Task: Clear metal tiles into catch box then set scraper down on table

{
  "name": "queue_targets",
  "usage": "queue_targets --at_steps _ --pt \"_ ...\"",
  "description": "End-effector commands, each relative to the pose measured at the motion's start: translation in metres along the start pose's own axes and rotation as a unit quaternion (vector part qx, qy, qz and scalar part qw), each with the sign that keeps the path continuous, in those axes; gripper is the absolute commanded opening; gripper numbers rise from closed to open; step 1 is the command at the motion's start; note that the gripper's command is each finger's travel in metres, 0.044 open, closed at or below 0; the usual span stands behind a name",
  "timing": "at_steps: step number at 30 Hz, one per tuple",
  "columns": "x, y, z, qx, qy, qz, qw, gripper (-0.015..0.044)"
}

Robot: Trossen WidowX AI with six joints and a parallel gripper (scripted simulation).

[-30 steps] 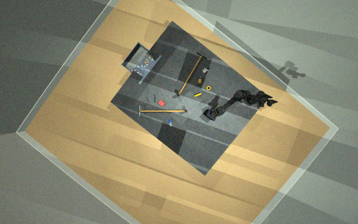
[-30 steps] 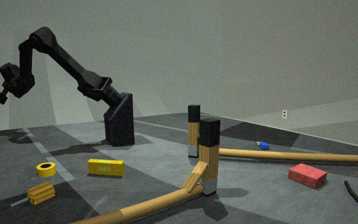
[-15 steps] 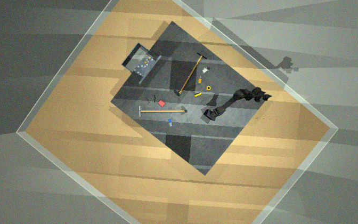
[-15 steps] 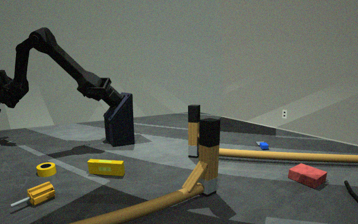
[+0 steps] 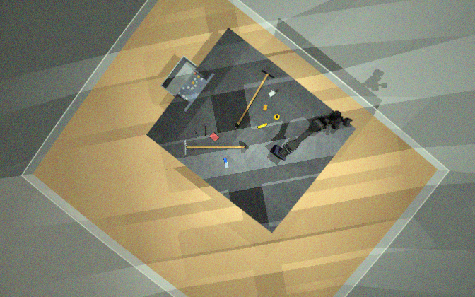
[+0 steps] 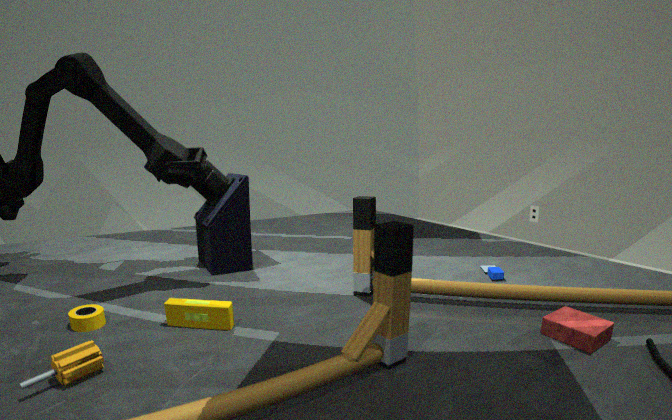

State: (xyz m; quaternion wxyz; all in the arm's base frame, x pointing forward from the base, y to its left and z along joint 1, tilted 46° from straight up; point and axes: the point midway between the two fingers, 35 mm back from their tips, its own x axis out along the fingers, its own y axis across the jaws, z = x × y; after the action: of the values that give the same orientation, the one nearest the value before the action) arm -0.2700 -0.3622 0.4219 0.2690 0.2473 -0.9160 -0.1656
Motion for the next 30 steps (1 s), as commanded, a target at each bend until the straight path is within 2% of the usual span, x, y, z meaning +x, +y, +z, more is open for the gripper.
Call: queue_targets --at_steps 1,30 --pt "-0.008 -0.02 -0.01 -0.014 0.003 -0.024 1.0 0.044" --pt "-0.086 -0.134 -0.086 -0.104 0.066 -0.183 0.975 0.044"
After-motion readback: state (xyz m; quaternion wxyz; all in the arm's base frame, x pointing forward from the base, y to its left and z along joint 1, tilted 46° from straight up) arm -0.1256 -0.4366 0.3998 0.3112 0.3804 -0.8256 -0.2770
